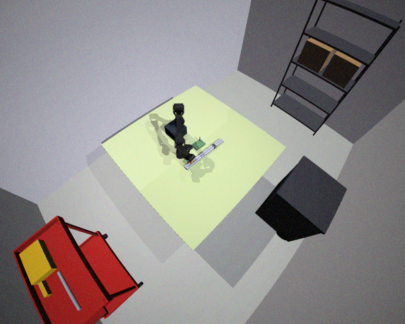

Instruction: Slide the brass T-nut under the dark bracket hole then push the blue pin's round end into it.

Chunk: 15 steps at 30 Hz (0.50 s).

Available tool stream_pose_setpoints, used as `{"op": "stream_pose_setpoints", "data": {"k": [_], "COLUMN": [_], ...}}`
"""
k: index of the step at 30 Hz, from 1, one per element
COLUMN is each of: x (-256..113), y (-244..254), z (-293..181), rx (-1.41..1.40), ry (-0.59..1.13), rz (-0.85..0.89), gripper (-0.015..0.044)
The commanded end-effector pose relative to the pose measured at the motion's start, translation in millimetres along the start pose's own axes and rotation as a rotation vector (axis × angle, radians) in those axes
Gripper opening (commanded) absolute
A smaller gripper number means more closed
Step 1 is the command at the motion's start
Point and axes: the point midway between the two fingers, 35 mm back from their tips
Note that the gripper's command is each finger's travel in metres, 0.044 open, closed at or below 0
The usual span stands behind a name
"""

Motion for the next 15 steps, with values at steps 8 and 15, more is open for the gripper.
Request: {"op": "stream_pose_setpoints", "data": {"k": [8,15], "x": [-0.9,-0.8], "y": [-5.0,-6.0], "z": [-1.0,-0.8], "rx": [0.004,0.009], "ry": [0.011,0.014], "rz": [0.022,0.039], "gripper": [-0.015,-0.015]}}
Point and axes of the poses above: the point midway between the two fingers, 35 mm back from their tips, its own x axis out along the fingers, its own y axis across the jaws, z = x × y, and after that the axes turned 9 degrees about x, right-handed
